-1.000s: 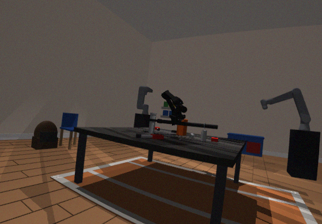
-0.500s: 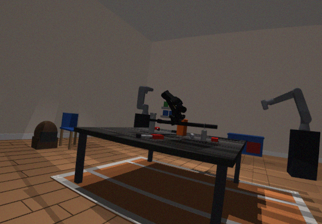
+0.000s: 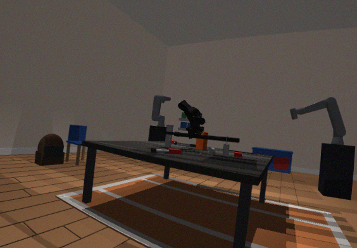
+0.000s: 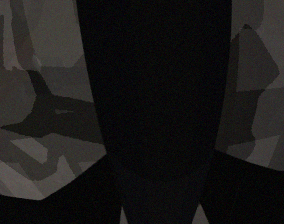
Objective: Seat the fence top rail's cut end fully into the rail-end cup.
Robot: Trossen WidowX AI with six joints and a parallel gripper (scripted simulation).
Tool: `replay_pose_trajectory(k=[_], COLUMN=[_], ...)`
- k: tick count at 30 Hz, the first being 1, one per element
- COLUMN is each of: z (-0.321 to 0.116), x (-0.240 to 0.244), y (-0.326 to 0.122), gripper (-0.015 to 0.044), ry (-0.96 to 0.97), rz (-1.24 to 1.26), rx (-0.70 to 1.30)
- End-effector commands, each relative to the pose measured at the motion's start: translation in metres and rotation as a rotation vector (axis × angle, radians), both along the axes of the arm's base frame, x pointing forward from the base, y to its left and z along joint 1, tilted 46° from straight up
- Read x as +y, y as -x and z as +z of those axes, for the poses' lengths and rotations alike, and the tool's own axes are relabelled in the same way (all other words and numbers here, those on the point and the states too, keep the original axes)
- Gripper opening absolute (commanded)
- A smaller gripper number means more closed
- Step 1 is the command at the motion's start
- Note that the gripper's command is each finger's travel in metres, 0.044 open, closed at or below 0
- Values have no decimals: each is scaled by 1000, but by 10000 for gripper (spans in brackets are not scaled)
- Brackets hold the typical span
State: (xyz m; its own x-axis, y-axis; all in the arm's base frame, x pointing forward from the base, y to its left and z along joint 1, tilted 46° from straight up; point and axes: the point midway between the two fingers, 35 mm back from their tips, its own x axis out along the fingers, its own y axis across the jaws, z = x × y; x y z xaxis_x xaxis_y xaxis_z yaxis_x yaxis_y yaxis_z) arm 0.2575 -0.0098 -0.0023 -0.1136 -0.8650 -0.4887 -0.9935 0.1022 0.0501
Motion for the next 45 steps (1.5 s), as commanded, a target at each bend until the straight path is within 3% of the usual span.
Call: replay_pose_trajectory(k=[1,26,42,45], z=[6,11,11,11], x=[-1,-9,10,25], y=[-2,0,-2,-3], gripper=[0,0,420,440], ry=[5,0,-4,-5], rz=[12,0,1,1], rx=[-10,-1,0,1])
